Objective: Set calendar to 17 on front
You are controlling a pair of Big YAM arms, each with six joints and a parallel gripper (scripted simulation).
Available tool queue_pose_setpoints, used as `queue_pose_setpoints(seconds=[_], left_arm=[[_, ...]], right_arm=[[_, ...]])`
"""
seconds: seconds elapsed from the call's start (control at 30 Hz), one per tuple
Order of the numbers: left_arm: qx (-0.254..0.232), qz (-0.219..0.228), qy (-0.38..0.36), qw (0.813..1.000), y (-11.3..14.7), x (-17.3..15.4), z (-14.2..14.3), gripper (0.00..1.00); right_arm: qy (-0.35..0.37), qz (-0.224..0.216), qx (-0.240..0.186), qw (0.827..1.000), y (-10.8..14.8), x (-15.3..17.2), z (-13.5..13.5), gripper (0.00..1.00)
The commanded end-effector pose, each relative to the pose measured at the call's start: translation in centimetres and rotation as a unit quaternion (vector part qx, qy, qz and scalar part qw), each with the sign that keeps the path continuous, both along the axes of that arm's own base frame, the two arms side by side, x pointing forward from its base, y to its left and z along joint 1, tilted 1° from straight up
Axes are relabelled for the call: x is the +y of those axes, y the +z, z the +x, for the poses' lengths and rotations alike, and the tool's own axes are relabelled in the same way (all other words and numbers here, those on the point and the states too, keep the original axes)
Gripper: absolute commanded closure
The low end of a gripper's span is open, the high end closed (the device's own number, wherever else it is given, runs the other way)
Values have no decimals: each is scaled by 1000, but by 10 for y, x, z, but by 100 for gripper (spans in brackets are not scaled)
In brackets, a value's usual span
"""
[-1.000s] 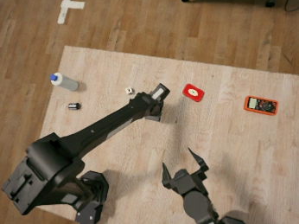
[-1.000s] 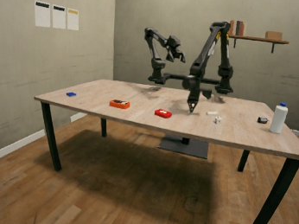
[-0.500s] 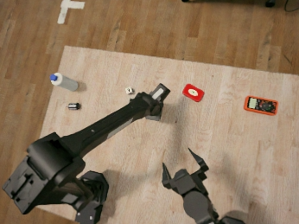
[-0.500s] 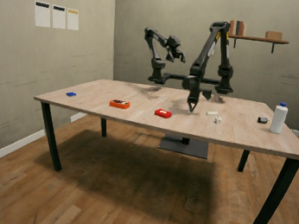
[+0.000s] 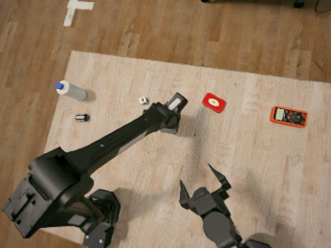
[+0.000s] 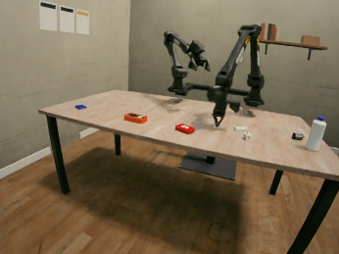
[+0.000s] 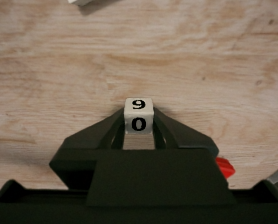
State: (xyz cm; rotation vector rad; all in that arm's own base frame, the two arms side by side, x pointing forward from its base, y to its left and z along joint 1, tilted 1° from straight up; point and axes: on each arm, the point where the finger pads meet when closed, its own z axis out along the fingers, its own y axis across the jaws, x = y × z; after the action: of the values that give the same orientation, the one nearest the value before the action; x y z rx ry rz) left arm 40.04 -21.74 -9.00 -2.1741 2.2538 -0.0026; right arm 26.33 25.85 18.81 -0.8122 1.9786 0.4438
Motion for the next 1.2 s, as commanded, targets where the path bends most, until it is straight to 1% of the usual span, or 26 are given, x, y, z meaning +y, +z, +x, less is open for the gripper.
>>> queue_pose_setpoints(seconds=[0.0, 0.07, 0.2, 0.3, 0.33, 0.4, 0.43, 0.47, 0.57, 0.63, 0.73, 0.83, 0.87, 0.93, 0.97, 1.0, 1.07, 1.13, 1.17], left_arm=[[-20, -10, 8, 1000, 31, -8, 14, 75], [-20, -10, 8, 1000, 31, -8, 14, 75], [-20, -10, 6, 1000, 63, -9, 12, 75], [-20, -10, 5, 1000, 77, -9, 11, 75], [-17, -8, 0, 1000, 72, -3, 6, 75], [-16, -6, -10, 1000, 69, 9, 7, 75], [-4, 0, -16, 1000, 57, 20, -4, 75], [-14, -5, -20, 1000, 64, 29, -3, 75], [-14, -5, -22, 1000, 61, 62, -12, 75], [-14, -5, -22, 1000, 61, 62, -12, 75], [-13, -5, -16, 1000, 58, 90, -21, 75], [-5, -2, -10, 1000, 56, 107, -28, 75], [-12, -4, -8, 1000, 61, 107, -19, 75], [-9, -2, 5, 1000, 61, 112, -20, 75], [-6, -1, 1, 1000, 58, 108, -22, 75], [0, 1, -11, 1000, 53, 108, -24, 75], [0, 1, -37, 999, 53, 108, -24, 75], [0, 2, -82, 997, 53, 108, -24, 75], [0, 2, -82, 997, 53, 108, -24, 75]], right_arm=[[-3, 3, -3, 1000, 6, 2, 4, 0], [-3, 3, -3, 1000, 6, 2, 4, 0], [-3, 3, -3, 1000, 6, 2, 4, 0], [-3, 3, -3, 1000, 6, 2, 4, 0], [-3, 3, -3, 1000, 6, 2, 4, 0], [-3, 3, -3, 1000, 6, 2, 4, 0], [-3, 3, -3, 1000, 6, 2, 4, 0], [-3, 3, -3, 1000, 6, 2, 4, 0], [-3, 3, -3, 1000, 6, 2, 4, 0], [-3, 3, -3, 1000, 6, 2, 4, 0], [-3, 3, -3, 1000, 6, 2, 4, 0], [-3, 3, -3, 1000, 6, 2, 4, 0], [-3, 3, -3, 1000, 6, 2, 4, 0], [-3, 3, -3, 1000, 6, 2, 4, 0], [-3, 3, -3, 1000, 6, 2, 4, 0], [-3, 3, -3, 1000, 6, 2, 4, 0], [-3, 3, -3, 1000, 6, 2, 4, 0], [-3, 3, -3, 1000, 6, 2, 4, 0], [-3, 3, -3, 1000, 6, 2, 4, 0]])
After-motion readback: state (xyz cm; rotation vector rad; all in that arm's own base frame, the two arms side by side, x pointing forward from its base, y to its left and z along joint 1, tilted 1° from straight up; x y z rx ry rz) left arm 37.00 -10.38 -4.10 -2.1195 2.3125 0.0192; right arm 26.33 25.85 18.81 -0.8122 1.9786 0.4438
